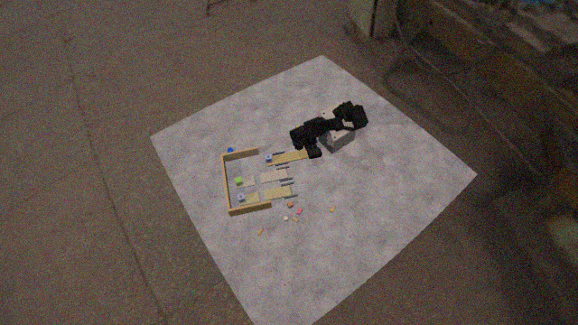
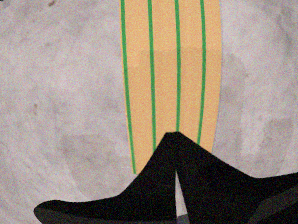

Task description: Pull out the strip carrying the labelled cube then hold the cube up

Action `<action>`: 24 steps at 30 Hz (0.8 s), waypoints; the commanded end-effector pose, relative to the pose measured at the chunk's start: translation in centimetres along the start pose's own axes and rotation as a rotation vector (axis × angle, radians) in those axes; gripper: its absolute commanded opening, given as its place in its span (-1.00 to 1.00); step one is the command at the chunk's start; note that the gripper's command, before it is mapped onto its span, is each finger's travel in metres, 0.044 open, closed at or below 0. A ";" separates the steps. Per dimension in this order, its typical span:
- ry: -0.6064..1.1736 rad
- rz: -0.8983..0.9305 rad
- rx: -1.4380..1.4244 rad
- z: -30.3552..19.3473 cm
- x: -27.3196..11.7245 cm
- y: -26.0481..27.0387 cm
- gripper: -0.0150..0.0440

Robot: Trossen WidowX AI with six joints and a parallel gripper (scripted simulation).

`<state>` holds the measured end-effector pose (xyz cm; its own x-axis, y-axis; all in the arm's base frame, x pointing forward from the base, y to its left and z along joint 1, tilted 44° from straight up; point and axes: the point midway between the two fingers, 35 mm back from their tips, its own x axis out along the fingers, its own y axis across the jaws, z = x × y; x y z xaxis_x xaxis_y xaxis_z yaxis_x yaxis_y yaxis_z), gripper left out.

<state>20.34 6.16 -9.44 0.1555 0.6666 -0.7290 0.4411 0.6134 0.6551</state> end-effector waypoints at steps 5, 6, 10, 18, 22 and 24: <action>0.040 0.000 0.007 -1.4 0.4 0.1 -0.49; 0.040 0.000 0.007 -1.4 0.4 0.1 -0.49; 0.040 0.000 0.007 -1.4 0.4 0.1 -0.49; 0.040 0.000 0.007 -1.4 0.4 0.1 -0.49; 0.040 0.000 0.007 -1.4 0.4 0.1 -0.49; 0.005 -0.002 0.001 0.1 -0.5 0.0 -0.49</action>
<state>20.30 6.13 -9.38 0.1563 0.6677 -0.7279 0.4425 0.6115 0.6559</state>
